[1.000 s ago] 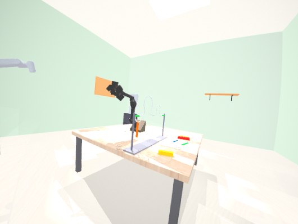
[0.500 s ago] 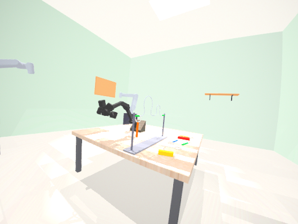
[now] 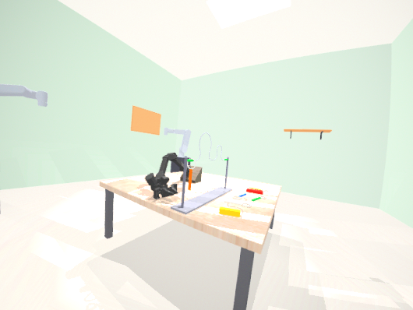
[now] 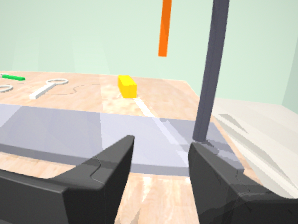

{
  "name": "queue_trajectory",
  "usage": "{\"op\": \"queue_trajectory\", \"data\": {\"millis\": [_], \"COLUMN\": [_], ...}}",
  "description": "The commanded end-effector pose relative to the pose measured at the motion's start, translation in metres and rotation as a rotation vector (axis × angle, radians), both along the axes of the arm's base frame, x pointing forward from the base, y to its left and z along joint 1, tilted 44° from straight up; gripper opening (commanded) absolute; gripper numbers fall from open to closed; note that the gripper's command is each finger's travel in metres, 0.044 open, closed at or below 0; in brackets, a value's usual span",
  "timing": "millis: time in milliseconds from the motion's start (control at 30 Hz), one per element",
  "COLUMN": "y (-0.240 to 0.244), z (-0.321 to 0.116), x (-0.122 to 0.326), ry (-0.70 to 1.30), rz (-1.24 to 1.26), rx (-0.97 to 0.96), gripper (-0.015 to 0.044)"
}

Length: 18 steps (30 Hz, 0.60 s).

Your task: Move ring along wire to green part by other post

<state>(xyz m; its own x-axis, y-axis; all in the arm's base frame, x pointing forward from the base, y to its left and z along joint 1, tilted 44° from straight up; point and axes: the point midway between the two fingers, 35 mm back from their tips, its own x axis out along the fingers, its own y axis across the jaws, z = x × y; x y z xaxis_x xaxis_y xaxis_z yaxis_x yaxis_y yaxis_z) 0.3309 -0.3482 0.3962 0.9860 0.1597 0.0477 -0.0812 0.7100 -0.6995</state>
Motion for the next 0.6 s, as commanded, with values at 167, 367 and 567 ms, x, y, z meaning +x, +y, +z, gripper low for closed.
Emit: {"op": "queue_trajectory", "data": {"millis": [167, 367, 567], "y": [0.002, 0.026, 0.047], "z": [0.004, 0.027, 0.040], "x": [0.001, 0.025, 0.040], "ry": [-0.013, -0.018, -0.019], "rz": [-0.001, 0.000, 0.000], "rx": [-0.029, -0.027, -0.026], "gripper": [0.0160, 0.0160, 0.0160]}}
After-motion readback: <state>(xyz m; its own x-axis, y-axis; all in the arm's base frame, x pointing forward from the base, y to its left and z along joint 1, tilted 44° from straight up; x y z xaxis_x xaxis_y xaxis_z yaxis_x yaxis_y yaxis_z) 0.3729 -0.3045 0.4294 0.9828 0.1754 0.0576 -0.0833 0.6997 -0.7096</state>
